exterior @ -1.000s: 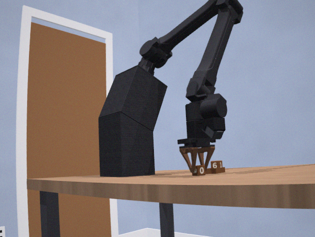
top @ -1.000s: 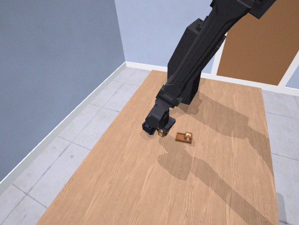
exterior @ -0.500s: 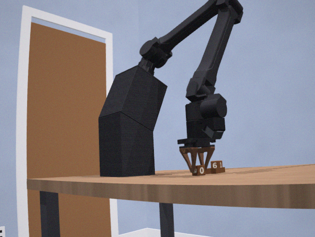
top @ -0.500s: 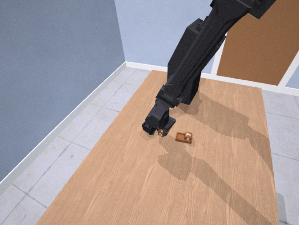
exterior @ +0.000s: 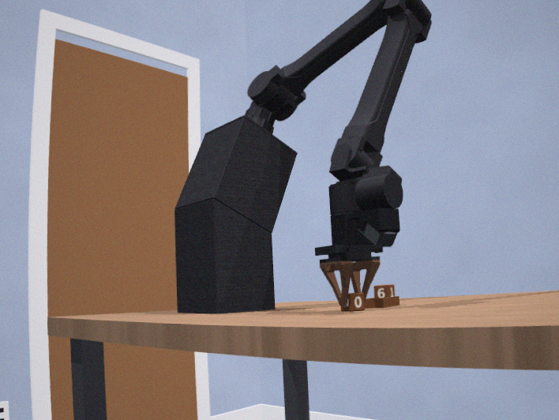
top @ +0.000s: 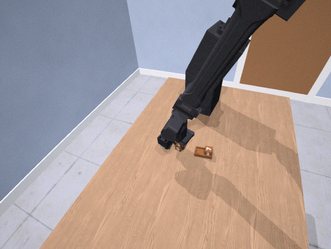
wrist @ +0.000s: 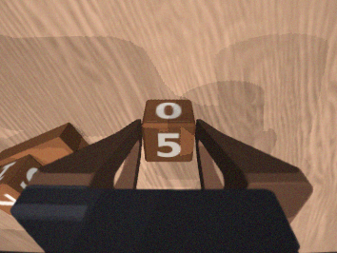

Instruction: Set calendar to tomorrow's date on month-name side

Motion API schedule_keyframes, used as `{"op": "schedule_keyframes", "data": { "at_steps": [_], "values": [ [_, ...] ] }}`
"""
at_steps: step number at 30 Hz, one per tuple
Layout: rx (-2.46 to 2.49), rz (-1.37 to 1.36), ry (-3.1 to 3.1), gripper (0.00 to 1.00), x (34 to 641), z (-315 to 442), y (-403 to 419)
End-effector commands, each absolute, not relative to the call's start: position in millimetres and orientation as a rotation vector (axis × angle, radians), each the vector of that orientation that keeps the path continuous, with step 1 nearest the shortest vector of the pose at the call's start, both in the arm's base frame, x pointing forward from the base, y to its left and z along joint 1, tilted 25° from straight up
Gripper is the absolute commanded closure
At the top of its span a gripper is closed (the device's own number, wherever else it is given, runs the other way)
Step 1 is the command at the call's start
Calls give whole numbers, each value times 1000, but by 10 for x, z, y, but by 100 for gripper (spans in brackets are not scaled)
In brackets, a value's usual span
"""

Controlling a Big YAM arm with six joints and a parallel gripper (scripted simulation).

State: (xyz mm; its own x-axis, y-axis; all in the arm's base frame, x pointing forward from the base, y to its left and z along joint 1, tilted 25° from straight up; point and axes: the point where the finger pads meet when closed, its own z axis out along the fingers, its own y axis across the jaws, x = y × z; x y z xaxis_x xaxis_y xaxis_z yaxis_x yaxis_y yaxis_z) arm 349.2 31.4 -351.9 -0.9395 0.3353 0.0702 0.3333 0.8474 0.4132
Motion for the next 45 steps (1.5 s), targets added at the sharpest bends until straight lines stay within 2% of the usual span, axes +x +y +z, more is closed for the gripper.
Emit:
{"op": "schedule_keyframes", "data": {
  "at_steps": [1, 34, 45],
  "values": [
    [530, 665, 2993, 74, 3580, -3478, 338],
    [529, 665, 2992, 74, 3583, -3474, 336],
    [551, 665, 2993, 74, 3528, -3100, 89]
  ]
}}
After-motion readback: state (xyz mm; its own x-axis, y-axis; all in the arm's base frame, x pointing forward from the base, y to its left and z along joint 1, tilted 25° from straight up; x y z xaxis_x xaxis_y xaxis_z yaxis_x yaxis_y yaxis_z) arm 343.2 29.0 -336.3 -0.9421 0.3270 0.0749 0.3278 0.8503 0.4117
